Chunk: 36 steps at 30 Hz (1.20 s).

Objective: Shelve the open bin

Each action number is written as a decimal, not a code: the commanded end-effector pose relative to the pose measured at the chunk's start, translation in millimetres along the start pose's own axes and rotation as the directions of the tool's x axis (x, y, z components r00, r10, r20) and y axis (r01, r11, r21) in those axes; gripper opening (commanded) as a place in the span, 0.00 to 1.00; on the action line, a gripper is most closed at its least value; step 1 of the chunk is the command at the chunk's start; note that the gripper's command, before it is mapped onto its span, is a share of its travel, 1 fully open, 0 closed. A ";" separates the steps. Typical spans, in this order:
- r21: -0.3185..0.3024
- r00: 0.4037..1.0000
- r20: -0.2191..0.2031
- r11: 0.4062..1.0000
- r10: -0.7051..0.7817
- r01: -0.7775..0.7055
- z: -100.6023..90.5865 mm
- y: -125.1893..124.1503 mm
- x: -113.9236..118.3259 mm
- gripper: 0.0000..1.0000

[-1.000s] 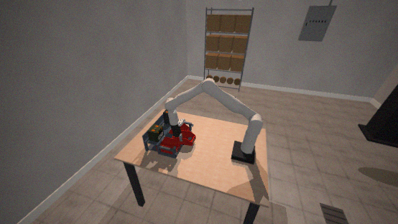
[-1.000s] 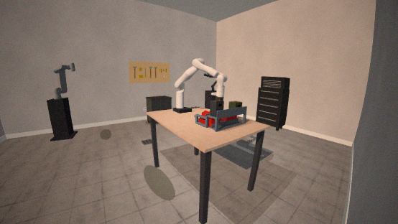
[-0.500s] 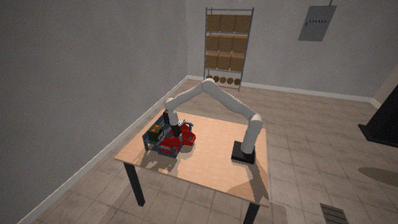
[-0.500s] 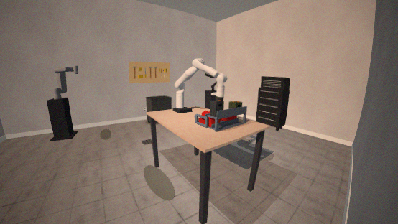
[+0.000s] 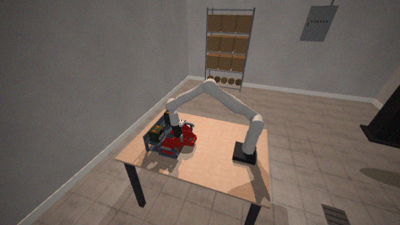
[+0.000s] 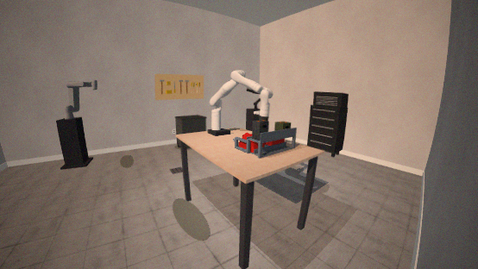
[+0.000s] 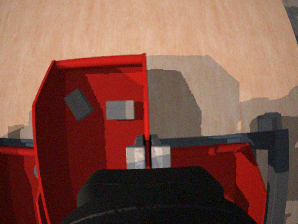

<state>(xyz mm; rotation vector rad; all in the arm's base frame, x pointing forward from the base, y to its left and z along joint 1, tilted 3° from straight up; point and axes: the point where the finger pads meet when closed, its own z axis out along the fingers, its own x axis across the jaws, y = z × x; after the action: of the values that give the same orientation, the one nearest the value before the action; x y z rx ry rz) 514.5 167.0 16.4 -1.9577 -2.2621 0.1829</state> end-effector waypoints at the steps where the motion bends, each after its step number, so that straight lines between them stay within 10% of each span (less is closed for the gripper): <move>1: -0.004 1.000 0.000 1.000 0.000 0.000 -2.0 0.8 0.1 0.00; 36: -0.024 1.000 0.000 1.000 0.000 0.000 -2.3 13.9 0.1 0.00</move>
<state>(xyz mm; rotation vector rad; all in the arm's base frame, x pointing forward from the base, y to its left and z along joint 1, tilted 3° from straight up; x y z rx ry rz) 527.3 168.7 14.7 -1.9680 -2.2731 0.1601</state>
